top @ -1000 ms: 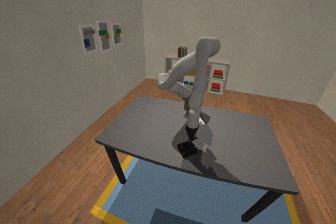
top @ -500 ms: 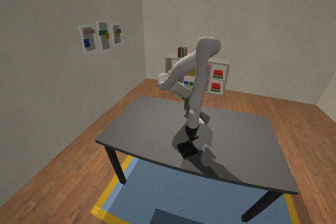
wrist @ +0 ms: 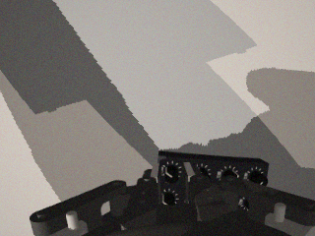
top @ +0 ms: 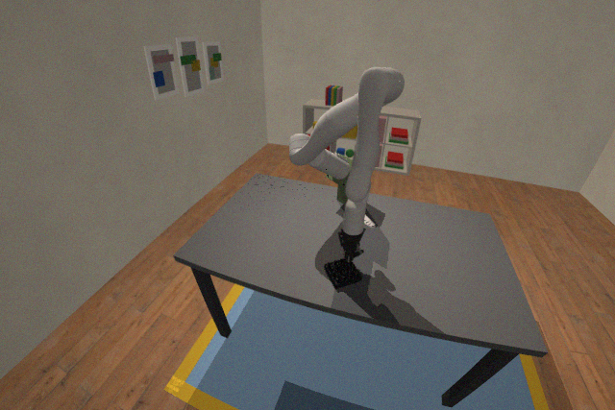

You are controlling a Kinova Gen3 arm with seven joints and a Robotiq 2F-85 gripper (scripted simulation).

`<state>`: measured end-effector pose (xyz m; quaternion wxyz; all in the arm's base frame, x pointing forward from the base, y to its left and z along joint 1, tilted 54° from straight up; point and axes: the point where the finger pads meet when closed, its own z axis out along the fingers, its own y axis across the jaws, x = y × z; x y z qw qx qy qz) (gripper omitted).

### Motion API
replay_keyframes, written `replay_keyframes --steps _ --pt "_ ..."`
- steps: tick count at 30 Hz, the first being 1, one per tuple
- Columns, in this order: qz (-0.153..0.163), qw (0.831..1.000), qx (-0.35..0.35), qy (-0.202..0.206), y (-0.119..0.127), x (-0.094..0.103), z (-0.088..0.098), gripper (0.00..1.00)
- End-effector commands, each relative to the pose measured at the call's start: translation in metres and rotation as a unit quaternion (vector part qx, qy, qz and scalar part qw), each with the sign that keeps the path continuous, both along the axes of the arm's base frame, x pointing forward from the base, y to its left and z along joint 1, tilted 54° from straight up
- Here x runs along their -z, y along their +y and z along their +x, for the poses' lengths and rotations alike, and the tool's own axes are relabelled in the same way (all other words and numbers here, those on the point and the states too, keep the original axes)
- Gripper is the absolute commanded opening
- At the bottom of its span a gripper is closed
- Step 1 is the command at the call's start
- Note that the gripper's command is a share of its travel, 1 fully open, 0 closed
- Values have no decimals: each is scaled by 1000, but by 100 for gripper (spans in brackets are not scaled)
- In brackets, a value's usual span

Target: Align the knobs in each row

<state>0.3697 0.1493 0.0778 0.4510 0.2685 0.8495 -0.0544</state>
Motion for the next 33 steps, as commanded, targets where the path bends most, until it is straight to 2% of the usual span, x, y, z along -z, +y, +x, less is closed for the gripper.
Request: replay_keyframes --steps 1,20,33 --pt "0 1000 0 0 0 0 0 19" --pt "0 1000 0 0 1 -1 -1 19" --pt "0 1000 0 0 11 -19 -24 19"
